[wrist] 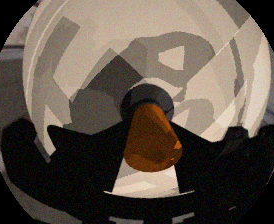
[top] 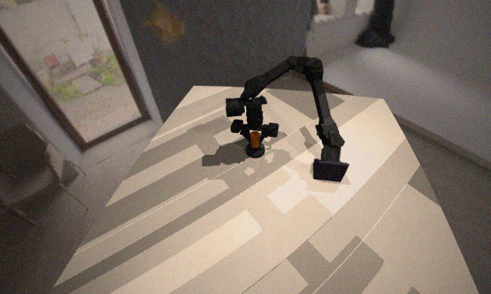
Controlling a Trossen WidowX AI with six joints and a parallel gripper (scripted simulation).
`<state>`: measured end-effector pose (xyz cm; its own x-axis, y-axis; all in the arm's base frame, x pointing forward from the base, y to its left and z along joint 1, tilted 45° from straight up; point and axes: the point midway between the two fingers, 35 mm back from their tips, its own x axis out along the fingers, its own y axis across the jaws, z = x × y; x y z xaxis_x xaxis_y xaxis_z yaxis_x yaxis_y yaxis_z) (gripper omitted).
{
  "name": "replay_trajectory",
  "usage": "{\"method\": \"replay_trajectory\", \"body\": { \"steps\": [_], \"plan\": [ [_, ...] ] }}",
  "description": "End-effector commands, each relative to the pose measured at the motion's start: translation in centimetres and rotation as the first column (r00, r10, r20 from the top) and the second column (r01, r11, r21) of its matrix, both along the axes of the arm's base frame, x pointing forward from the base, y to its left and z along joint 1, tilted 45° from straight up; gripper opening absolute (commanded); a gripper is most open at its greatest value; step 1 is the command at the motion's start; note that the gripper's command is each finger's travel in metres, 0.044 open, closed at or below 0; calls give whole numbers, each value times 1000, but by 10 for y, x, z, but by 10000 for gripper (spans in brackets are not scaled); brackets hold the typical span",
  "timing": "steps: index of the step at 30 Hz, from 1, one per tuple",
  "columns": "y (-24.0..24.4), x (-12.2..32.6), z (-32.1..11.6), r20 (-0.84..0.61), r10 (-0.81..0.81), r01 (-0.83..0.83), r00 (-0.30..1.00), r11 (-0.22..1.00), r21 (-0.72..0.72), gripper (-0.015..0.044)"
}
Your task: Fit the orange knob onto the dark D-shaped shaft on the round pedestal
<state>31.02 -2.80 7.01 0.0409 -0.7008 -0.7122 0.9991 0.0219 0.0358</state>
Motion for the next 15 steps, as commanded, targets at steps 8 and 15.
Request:
{"method": "replay_trajectory", "body": {
  "steps": [8, 15],
  "plan": [
    [1, 0, 0, 1, 1, -1, 1000, 1000, 1, 184],
    [1, 0, 0, 1, 1, -1, 1000, 1000, 1, 368]
  ]
}}
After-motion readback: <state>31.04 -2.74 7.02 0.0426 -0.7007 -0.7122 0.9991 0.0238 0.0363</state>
